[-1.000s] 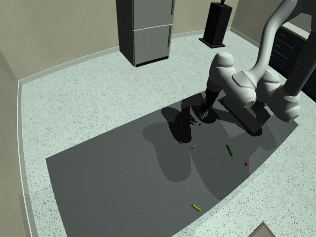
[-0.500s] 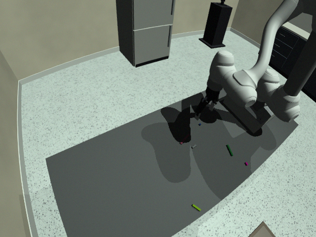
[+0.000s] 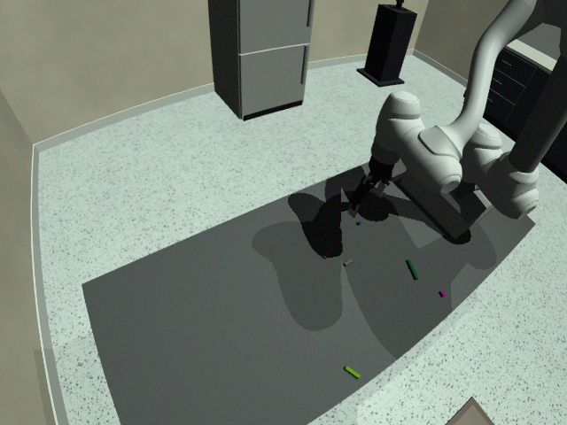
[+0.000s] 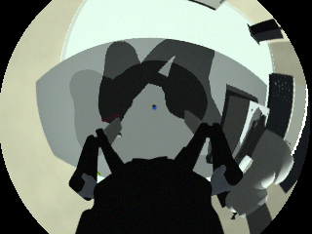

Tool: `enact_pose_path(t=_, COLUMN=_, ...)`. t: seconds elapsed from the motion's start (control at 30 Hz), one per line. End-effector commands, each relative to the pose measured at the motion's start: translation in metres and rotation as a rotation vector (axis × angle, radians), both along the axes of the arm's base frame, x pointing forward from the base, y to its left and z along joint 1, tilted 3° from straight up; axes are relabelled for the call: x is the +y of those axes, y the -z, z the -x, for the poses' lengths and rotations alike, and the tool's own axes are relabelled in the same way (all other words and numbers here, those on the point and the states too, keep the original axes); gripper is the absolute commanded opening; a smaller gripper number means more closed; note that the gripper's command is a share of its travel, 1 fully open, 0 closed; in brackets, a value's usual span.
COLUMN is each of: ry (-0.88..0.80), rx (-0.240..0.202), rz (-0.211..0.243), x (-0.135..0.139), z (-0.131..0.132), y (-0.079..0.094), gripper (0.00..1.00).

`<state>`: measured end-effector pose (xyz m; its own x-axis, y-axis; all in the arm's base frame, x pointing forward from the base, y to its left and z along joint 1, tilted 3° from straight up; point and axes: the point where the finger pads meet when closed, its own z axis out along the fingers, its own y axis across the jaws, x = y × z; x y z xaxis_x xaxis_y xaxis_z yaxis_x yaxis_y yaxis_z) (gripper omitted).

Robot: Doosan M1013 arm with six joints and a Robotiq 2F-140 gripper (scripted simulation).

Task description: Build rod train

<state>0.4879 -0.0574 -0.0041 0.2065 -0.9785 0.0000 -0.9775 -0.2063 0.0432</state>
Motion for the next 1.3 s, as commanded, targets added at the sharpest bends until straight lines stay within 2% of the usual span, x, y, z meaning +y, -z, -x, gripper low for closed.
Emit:
enact_pose_path(t=0.0, ry=-0.167, rx=0.006, rz=-0.010, x=0.011, z=-0.015, y=0.002, gripper=1.00)
enact_pose_path(t=0.3, ry=-0.475, rx=0.009, rz=-0.024, x=0.033, z=-0.043, y=0.007, gripper=1.00)
enact_pose_path(t=0.37, ry=-0.475, rx=0.009, rz=-0.024, x=0.033, z=-0.043, y=0.007, gripper=1.00)
enact_pose_path(t=0.4, ry=-0.561, rx=0.009, rz=-0.028, x=0.039, z=-0.050, y=0.008, gripper=1.00)
enact_pose_path(t=0.87, ry=-1.047, rx=0.013, rz=-0.049, x=0.079, z=-0.091, y=0.019, gripper=1.00)
enact_pose_path(t=0.93, ry=-1.047, rx=0.013, rz=-0.049, x=0.079, z=-0.091, y=0.019, gripper=1.00)
enact_pose_path(t=0.97, ry=-1.135, rx=0.013, rz=-0.053, x=0.087, z=-0.098, y=0.021, gripper=1.00)
enact_pose_path(t=1.27, ry=-1.449, rx=0.015, rz=-0.067, x=0.117, z=-0.122, y=0.029, gripper=1.00)
